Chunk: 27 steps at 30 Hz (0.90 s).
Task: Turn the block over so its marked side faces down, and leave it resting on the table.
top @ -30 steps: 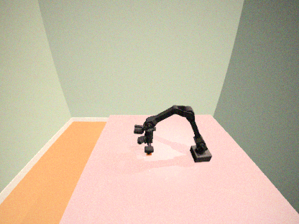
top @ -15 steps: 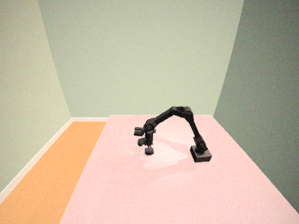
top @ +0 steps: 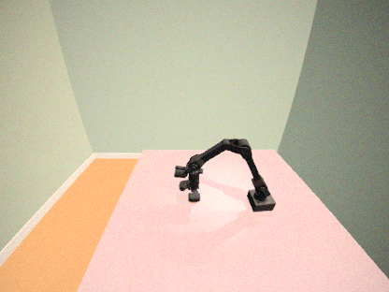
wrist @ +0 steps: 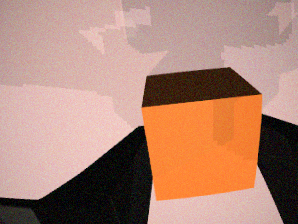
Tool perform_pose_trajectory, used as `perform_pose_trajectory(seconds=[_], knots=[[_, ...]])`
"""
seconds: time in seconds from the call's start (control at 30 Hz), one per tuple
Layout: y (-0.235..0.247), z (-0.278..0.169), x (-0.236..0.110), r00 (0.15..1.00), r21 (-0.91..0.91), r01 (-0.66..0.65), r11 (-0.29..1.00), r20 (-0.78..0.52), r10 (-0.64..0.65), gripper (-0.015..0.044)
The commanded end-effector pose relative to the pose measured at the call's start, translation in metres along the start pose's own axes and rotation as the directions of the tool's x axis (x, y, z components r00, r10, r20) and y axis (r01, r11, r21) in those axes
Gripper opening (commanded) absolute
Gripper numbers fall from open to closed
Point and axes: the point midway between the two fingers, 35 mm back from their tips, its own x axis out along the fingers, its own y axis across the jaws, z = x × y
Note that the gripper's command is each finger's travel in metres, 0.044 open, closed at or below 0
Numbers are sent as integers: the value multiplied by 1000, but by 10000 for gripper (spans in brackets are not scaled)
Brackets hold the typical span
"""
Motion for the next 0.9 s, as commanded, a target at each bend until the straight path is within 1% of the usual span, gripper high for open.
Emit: perform_pose_trajectory(seconds=[0.0,0.23,0.3,0.33,0.4,0.47,0.63,0.87], knots=[[0,-2,2,1000,3,1,1000,-8,-1,111],[0,-2,2,1000,3,1,1000,-8,-1,64],[0,-2,-2,1000,3,1,1000,-8,-1,12],[0,-1,-9,1000,3,1,1000,-8,-1,0],[0,-1,-23,1000,3,1,1000,-8,-1,0],[0,-1,-28,1000,3,1,1000,-8,-1,0],[0,-1,-27,1000,4,1,1000,2,-1,0],[-1,1,-22,995,7,-2,1000,103,1,0]])
